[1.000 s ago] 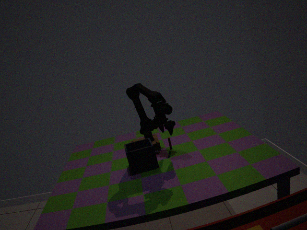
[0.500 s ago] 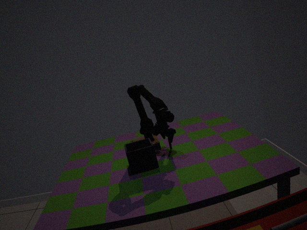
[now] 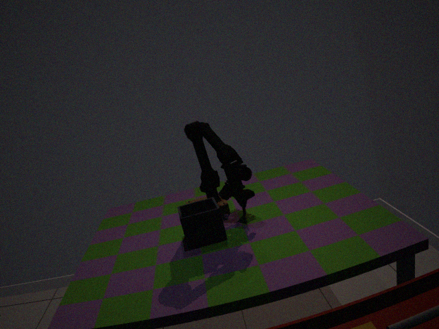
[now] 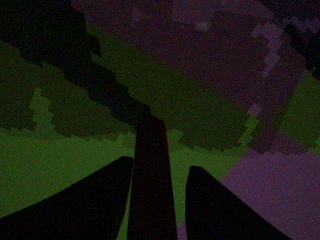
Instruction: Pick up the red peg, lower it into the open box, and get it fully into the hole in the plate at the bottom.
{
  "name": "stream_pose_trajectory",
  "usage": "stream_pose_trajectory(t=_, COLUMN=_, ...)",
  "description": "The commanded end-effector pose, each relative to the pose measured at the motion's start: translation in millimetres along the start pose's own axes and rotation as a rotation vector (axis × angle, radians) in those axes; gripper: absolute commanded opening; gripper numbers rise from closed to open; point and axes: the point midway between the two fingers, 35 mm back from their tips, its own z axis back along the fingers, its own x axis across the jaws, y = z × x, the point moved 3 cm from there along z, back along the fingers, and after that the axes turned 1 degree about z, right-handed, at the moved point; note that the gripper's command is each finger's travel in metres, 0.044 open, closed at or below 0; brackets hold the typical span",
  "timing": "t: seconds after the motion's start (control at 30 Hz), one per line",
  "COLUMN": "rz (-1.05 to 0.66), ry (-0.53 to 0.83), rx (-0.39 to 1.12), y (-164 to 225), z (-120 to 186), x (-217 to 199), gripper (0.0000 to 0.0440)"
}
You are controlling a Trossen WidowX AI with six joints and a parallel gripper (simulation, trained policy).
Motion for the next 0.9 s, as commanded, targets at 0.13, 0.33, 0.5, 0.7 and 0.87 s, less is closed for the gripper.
stream_pose_trajectory(t=0.13, rz=0.014, ry=-0.036, rx=0.025, y=1.1, z=2.5, x=7.0, gripper=0.0000)
stream_pose_trajectory(t=0.33, rz=-0.003, ry=-0.096, rx=0.052, y=3.2, z=18.3, x=11.8, gripper=0.0000)
stream_pose_trajectory(t=0.5, rz=-0.005, ry=-0.152, rx=0.072, y=4.5, z=35.3, x=15.8, gripper=0.0000)
stream_pose_trajectory(t=0.7, rz=0.006, ry=-0.224, rx=0.084, y=4.0, z=60.7, x=20.2, gripper=0.0000)
stream_pose_trajectory(t=0.87, rz=0.022, ry=-0.282, rx=0.077, y=0.5, z=84.6, x=23.0, gripper=0.0000)
